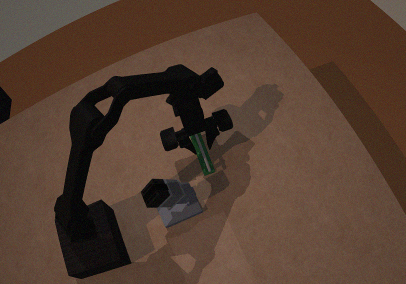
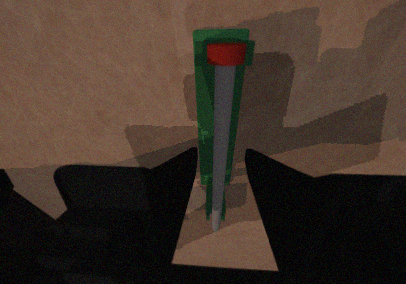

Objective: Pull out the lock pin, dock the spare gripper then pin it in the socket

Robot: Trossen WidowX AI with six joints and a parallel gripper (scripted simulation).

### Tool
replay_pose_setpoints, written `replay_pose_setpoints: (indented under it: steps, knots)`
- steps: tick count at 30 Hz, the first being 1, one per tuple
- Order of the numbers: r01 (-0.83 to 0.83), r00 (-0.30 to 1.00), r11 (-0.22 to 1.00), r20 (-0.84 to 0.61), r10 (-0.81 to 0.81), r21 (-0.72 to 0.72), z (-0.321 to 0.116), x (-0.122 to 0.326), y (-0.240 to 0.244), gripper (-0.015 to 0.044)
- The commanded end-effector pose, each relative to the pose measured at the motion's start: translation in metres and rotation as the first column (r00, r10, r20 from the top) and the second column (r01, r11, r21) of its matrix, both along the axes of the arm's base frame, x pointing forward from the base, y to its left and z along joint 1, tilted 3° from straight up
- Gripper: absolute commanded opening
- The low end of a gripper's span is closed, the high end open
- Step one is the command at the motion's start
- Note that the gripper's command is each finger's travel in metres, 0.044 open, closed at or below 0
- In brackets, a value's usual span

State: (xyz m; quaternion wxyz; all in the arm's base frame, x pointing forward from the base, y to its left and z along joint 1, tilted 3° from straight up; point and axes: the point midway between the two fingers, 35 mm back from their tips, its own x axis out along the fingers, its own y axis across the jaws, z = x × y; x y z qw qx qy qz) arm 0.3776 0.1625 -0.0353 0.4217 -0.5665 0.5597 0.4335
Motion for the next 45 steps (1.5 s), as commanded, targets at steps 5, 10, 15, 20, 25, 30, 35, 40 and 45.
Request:
replay_pose_setpoints:
  steps: [5, 10, 15, 20, 25, 30, 35, 40, 45]
  knots:
    - [-0.005, 1.000, 1.000, -0.006, 0.005, -0.006, -0.011, -0.002, -0.002, 0.0180]
    - [-0.005, 1.000, 1.000, -0.006, 0.005, -0.006, -0.011, -0.002, -0.002, 0.0127]
    - [-0.005, 1.000, 1.000, -0.006, 0.005, -0.006, -0.011, -0.002, -0.002, 0.0000]
    - [-0.005, 1.000, 1.000, -0.006, 0.005, -0.006, -0.011, -0.003, -0.002, 0.0000]
    - [-0.005, 1.000, 1.000, -0.006, 0.005, -0.006, -0.011, -0.003, -0.002, 0.0000]
    - [-0.005, 1.000, 1.000, -0.006, 0.005, -0.006, 0.003, -0.001, -0.001, 0.0000]
    - [-0.005, 1.000, 1.000, -0.006, 0.005, -0.006, 0.023, -0.001, -0.001, 0.0000]
    - [-0.005, 1.000, 1.000, -0.006, 0.005, -0.006, 0.044, -0.001, -0.001, 0.0000]
    - [-0.005, 1.000, 1.000, -0.006, 0.005, -0.006, 0.059, -0.002, -0.001, 0.0000]
